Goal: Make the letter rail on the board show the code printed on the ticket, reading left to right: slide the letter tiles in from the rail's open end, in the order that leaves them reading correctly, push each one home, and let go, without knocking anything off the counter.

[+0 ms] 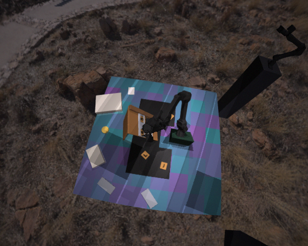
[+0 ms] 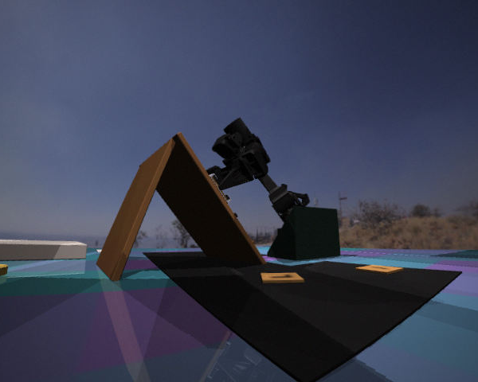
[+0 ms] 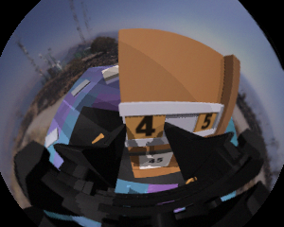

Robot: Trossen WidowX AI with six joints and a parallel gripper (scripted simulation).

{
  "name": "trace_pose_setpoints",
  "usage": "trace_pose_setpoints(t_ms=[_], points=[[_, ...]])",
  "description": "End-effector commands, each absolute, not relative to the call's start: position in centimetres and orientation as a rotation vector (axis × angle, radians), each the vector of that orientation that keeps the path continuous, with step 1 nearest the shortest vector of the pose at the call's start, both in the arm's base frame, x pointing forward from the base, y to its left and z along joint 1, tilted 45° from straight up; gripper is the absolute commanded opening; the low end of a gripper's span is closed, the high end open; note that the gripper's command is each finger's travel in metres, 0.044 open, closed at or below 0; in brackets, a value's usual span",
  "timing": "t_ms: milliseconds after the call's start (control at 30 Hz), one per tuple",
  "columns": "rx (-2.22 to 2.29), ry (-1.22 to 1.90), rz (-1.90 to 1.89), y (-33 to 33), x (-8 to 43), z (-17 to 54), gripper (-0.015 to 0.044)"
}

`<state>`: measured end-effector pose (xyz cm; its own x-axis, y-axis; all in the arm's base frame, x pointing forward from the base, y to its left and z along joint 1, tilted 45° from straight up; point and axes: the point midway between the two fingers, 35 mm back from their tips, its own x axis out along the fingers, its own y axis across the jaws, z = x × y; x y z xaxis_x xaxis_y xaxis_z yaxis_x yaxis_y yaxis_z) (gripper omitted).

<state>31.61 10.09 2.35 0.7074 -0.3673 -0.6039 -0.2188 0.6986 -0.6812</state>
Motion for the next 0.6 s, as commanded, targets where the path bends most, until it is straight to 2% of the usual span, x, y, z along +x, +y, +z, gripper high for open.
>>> trace_pose_setpoints(t_ms=[0, 567], points=[[-0.821, 0.809, -0.091, 9.78, 31.57, 2.39, 0.0], [-0.821, 0.809, -0.091, 8.92, 31.81, 3.15, 0.0]])
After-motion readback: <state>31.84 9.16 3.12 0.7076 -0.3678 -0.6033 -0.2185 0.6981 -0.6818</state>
